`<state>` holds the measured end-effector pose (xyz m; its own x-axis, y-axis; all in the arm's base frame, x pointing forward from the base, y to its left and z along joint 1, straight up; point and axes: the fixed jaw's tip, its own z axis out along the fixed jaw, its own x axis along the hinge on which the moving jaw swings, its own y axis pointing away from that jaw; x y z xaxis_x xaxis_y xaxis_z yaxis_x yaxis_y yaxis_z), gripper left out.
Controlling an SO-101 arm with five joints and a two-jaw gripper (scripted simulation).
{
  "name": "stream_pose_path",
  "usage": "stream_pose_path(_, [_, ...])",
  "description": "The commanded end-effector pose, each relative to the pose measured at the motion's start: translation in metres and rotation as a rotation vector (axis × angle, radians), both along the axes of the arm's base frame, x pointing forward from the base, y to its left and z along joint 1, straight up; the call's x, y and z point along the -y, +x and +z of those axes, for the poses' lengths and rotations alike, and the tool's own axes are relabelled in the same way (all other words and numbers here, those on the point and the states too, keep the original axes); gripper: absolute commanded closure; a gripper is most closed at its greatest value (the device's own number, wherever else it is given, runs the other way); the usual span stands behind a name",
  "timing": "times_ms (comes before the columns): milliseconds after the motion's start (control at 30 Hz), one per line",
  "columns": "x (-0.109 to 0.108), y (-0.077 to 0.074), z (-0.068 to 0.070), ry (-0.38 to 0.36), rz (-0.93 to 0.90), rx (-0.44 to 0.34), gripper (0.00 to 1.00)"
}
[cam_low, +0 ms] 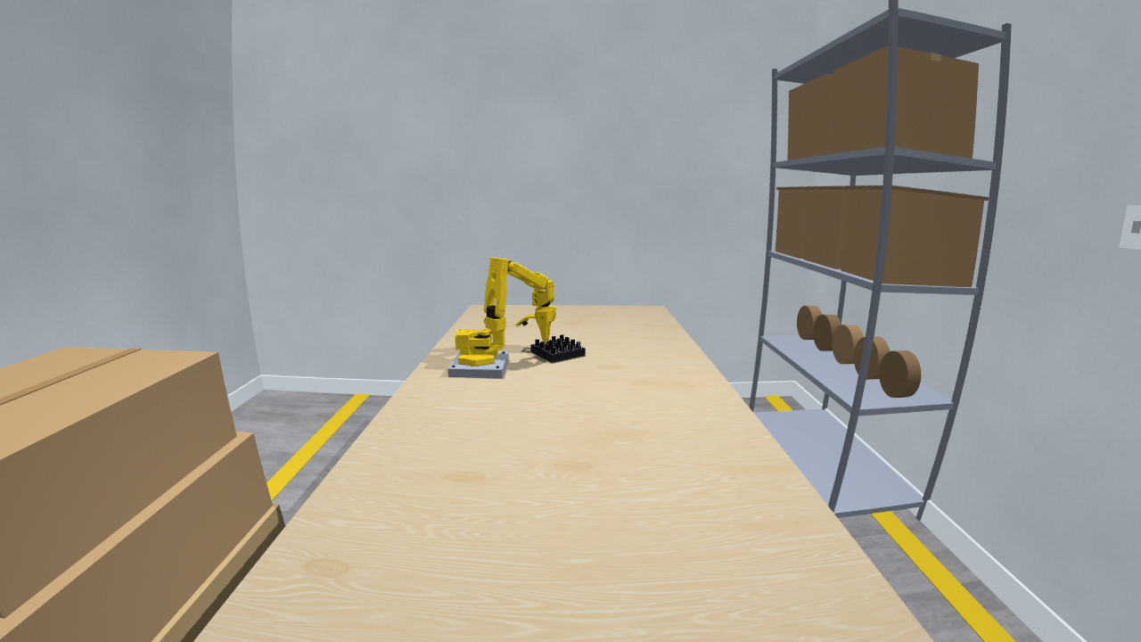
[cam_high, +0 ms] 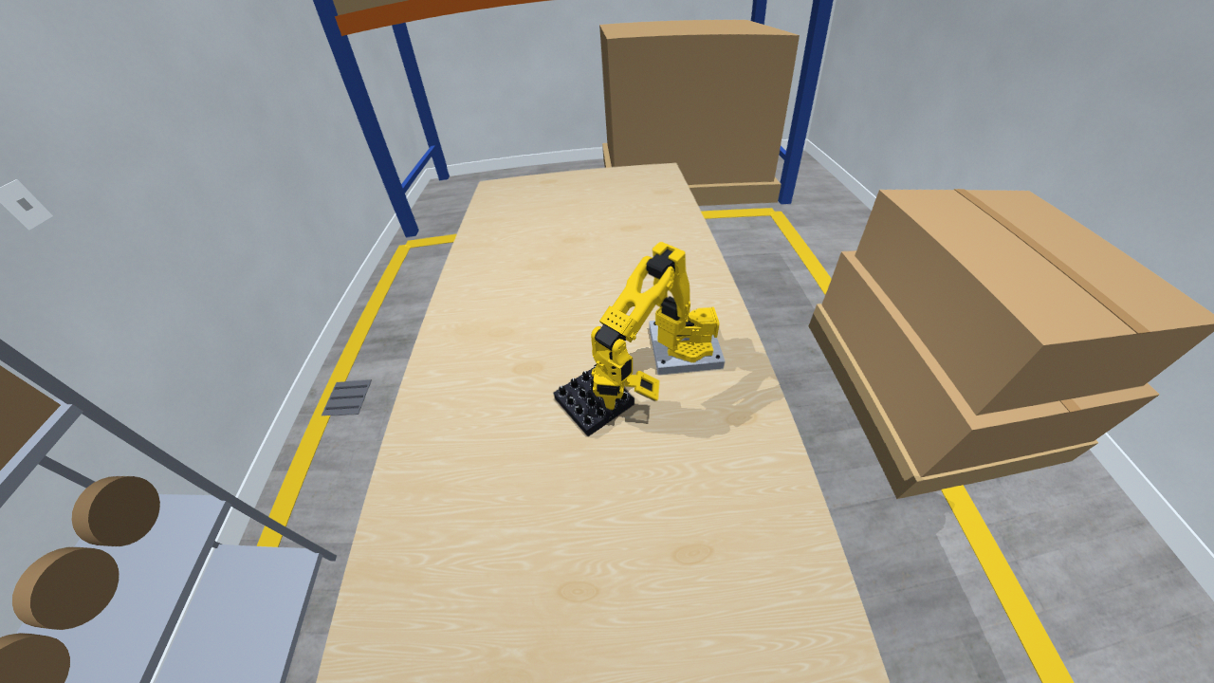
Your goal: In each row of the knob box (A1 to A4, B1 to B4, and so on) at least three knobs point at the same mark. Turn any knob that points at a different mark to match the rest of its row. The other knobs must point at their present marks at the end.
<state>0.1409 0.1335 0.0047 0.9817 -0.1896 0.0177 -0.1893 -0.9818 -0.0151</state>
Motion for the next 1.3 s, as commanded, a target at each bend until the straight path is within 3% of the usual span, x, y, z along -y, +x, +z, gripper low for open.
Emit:
stream_pose_path(0, [0.0004, -0.0030, -0.0024, -0.012, -0.005, -0.021, 0.99])
stream_pose_path(1267, [0.0033, -0.0048, -0.0022, -0.012, -0.005, -0.021, 0.92])
